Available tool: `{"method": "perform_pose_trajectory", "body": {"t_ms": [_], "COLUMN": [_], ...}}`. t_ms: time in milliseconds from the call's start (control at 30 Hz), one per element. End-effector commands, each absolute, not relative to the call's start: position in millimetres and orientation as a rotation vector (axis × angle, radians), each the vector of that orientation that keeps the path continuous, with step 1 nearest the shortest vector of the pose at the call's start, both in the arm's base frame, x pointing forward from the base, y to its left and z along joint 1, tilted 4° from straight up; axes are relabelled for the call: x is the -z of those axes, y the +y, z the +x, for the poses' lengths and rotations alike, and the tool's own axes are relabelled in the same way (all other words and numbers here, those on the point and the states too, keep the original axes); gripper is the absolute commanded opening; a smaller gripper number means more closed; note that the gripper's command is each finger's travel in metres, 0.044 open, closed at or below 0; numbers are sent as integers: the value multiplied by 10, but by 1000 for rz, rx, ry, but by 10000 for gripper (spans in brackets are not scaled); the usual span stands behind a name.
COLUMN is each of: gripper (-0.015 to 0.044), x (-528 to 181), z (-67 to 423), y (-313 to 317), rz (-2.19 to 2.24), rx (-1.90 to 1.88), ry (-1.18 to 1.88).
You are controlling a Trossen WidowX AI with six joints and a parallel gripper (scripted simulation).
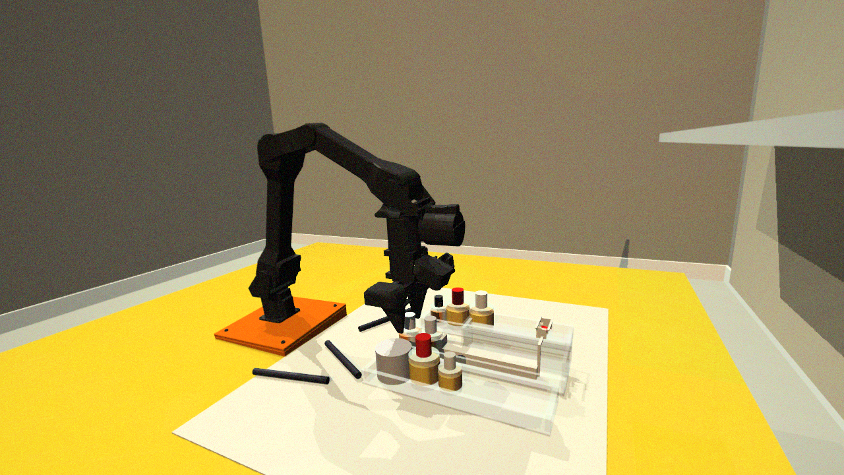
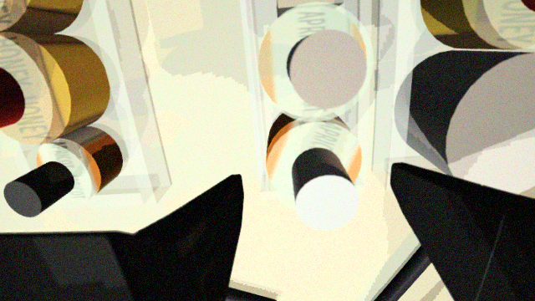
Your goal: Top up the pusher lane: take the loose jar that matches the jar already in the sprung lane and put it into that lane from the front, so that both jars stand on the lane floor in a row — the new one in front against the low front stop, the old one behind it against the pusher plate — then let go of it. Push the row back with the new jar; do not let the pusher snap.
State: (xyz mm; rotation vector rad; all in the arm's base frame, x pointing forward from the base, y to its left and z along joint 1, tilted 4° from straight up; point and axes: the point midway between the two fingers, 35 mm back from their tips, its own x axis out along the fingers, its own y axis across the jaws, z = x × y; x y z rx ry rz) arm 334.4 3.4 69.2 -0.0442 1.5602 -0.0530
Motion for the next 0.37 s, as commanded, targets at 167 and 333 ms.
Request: {"method": "perform_pose_trajectory", "body": {"t_ms": [167, 333], "gripper": [303, 303], "x": [-713, -714], "z": [3079, 2904], "y": [37, 39], "rz": [-43, -43], "rx": [56, 56], "ry": [1565, 1567]}}
